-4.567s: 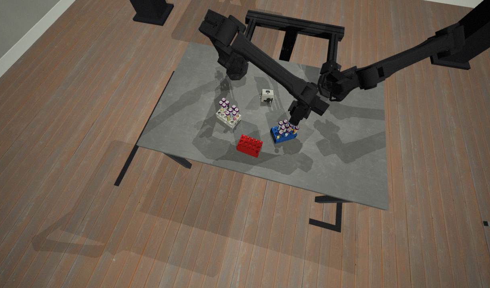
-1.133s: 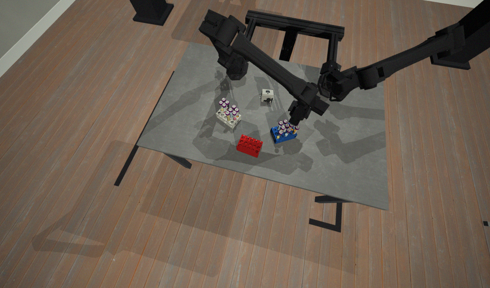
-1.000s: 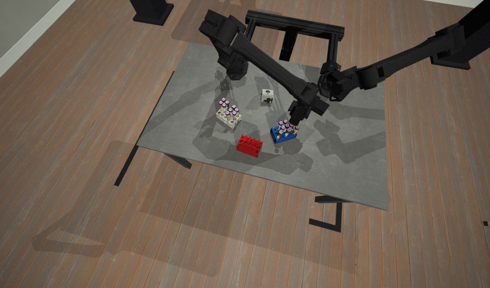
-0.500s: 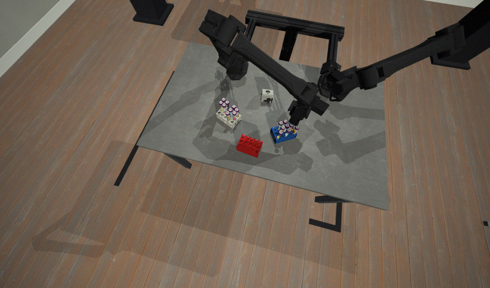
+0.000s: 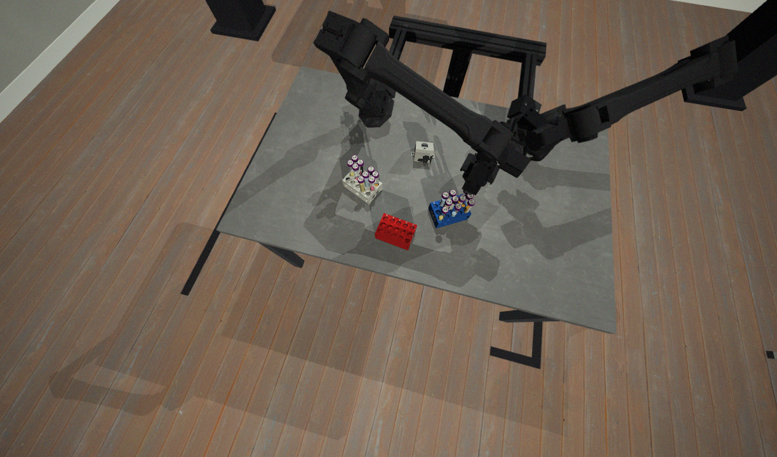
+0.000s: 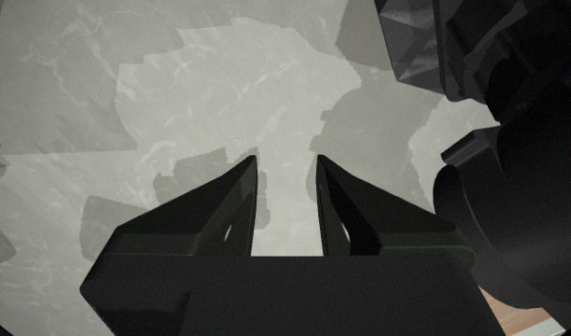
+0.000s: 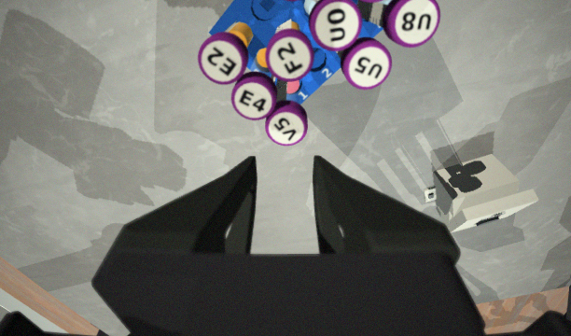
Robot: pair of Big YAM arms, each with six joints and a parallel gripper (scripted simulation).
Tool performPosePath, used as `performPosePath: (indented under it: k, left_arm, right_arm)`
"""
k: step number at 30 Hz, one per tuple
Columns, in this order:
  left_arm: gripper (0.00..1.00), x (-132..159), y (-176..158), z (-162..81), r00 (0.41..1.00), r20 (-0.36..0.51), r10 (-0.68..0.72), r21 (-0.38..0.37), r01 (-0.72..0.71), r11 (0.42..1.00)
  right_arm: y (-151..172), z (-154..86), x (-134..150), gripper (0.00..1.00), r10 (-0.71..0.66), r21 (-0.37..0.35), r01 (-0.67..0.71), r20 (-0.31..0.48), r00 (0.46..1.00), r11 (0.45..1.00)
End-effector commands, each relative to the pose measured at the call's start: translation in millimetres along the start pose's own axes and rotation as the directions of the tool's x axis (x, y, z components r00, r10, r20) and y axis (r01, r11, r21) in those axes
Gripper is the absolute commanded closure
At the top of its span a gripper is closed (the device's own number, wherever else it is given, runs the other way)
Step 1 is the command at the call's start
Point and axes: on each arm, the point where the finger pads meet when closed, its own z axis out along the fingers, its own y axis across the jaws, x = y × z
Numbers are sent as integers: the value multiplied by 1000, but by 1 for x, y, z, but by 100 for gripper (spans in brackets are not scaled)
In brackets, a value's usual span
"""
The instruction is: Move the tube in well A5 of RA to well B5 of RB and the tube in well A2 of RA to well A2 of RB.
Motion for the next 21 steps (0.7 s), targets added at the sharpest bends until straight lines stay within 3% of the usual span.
performPosePath:
  k: [1,3,4,7,11,16,17,18,21]
  left_arm:
    - [70,1,8,-10,1000,9,-9,-24,9,1000]
    - [70,1,8,-10,1000,9,-9,-24,9,1000]
    - [70,1,8,-10,1000,9,-9,-24,9,1000]
    - [70,1,8,-10,1000,9,-9,-24,9,1000]
    - [70,1,8,-10,1000,9,-9,-24,9,1000]
    - [70,1,8,-10,1000,9,-9,-24,9,1000]
    - [70,1,8,-10,1000,9,-9,-24,9,1000]
    - [70,1,8,-10,1000,9,-9,-24,9,1000]
    - [70,1,8,-10,1000,9,-9,-24,9,1000]
  right_arm:
    - [17,-29,0,70,18,-42,-18,7,1000,999]
    - [17,-29,0,70,18,-42,-18,7,1000,999]
    - [11,-14,-12,70,40,-11,-40,-4,999,999]
    - [7,-41,-23,70,59,-48,-59,-2,998,997]
    - [15,-43,3,70,11,-28,-11,5,1000,1000]
    - [8,-48,-4,70,17,-25,-17,2,1000,1000]
    - [9,-52,-19,100,-5,-31,5,0,1000,1000]
    - [-6,-48,-18,100,-47,-14,47,-1,999,999]
    - [-7,-40,-17,100,-80,-14,80,1,997,997]
